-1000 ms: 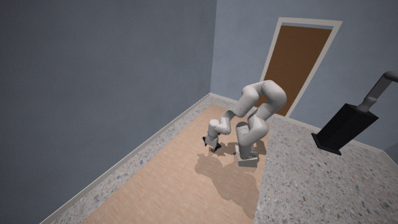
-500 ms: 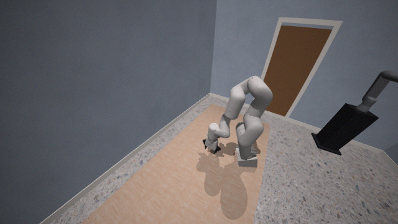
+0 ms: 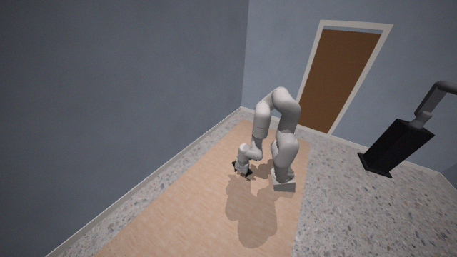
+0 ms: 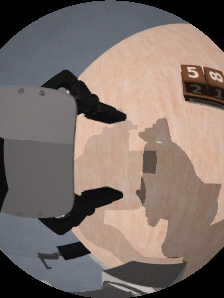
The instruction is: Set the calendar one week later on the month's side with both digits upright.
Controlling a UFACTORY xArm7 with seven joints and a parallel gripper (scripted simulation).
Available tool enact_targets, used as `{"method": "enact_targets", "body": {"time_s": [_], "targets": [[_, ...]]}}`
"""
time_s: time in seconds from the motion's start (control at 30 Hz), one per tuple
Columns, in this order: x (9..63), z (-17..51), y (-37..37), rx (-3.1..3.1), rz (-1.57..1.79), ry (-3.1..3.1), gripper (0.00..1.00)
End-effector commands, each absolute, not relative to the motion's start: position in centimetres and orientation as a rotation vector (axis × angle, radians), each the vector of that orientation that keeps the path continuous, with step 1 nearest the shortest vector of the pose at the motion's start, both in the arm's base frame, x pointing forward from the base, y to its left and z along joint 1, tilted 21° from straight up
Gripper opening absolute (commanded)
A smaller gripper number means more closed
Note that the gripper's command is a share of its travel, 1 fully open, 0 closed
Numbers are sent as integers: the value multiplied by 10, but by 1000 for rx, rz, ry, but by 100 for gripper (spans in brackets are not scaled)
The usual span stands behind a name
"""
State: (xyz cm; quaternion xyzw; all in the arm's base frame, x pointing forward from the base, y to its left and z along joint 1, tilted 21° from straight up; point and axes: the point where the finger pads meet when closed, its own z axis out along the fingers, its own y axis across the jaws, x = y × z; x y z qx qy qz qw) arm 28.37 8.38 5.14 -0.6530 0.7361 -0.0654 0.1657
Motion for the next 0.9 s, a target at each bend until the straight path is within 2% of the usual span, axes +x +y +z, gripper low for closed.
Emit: {"method": "enact_targets", "body": {"time_s": [0.0,0.87], "targets": [[287,46,85,-1856,-186,2093,100],[293,30,87,-1857,-188,2093,100]]}}
